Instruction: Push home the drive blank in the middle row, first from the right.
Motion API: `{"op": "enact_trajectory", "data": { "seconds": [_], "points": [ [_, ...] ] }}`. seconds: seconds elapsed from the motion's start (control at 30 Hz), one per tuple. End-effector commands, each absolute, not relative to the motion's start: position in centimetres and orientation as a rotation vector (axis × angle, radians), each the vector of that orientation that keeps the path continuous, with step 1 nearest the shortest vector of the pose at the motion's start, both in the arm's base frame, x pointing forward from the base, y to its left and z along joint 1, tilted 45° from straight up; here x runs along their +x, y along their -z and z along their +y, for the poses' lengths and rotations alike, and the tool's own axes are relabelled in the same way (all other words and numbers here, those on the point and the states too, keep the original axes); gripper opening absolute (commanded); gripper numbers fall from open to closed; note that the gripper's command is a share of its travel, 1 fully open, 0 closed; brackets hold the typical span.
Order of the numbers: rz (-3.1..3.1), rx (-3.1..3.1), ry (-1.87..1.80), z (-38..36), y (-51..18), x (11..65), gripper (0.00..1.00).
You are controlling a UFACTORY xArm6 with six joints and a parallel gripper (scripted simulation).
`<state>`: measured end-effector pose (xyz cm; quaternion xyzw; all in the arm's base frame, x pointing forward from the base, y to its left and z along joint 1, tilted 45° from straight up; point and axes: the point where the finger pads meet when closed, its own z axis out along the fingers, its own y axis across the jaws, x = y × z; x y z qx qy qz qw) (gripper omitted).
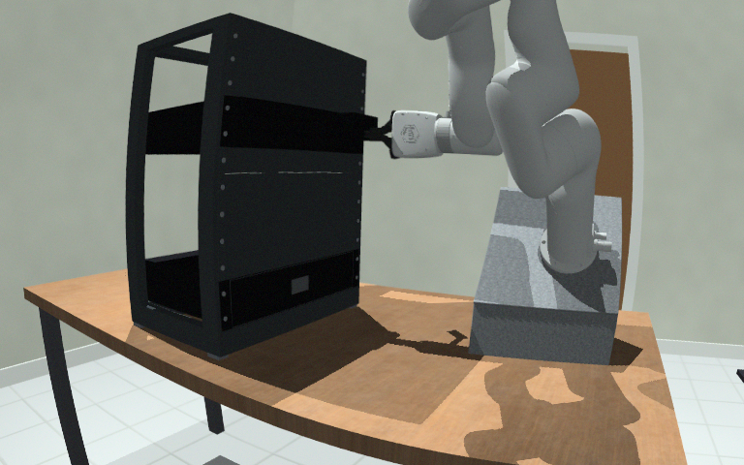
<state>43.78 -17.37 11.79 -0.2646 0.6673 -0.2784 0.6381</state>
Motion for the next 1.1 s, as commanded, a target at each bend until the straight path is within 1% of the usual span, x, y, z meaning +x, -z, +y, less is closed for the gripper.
{"op": "enact_trajectory", "data": {
  "seconds": [0.0, 1.07],
  "points": [
    [1.521, -0.604, 0.638, -17.5, -11.9, 44.5, 0.0],
    [1.521, -0.604, 0.638, -17.5, -11.9, 45.7, 0.0]
  ]
}}
